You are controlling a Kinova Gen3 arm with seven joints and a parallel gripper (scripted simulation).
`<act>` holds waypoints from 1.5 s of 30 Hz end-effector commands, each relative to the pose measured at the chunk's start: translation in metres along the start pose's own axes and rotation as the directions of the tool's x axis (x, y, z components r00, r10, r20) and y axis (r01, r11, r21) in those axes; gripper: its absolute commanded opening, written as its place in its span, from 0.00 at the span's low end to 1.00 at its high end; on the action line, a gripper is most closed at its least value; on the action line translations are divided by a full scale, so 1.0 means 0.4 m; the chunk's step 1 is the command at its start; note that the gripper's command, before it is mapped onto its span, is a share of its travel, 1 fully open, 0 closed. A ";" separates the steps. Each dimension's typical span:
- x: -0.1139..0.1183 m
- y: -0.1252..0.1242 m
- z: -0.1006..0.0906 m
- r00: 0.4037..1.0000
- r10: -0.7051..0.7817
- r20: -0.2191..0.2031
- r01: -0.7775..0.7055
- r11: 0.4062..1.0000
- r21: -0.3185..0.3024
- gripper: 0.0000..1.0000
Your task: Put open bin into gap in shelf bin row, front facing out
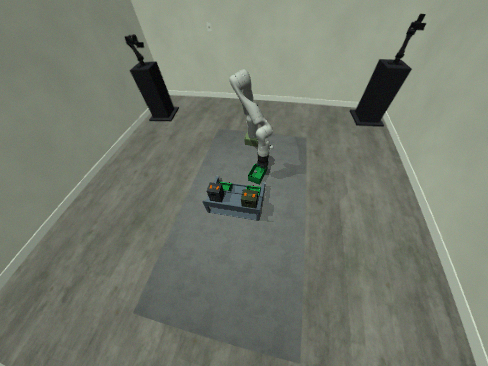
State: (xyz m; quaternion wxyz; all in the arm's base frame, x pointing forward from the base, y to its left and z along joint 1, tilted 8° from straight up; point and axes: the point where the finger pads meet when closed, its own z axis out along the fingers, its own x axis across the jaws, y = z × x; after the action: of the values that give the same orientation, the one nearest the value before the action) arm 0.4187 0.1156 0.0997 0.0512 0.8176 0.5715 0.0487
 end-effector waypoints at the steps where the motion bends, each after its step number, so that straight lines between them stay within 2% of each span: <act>1: 0.001 -0.007 0.017 1.000 -0.003 0.002 0.003 1.000 0.007 0.55; 10: 0.001 -0.007 0.057 1.000 -0.003 0.002 0.003 1.000 0.007 0.55; 19: 0.001 -0.007 0.073 1.000 -0.003 0.002 0.003 1.000 0.007 0.55; 45: 0.001 -0.007 0.078 1.000 -0.003 0.002 0.003 1.000 0.007 0.55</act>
State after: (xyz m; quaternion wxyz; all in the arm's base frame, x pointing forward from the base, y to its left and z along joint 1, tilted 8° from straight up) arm 0.4198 0.1158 0.0677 0.0487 0.8170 0.5729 0.0448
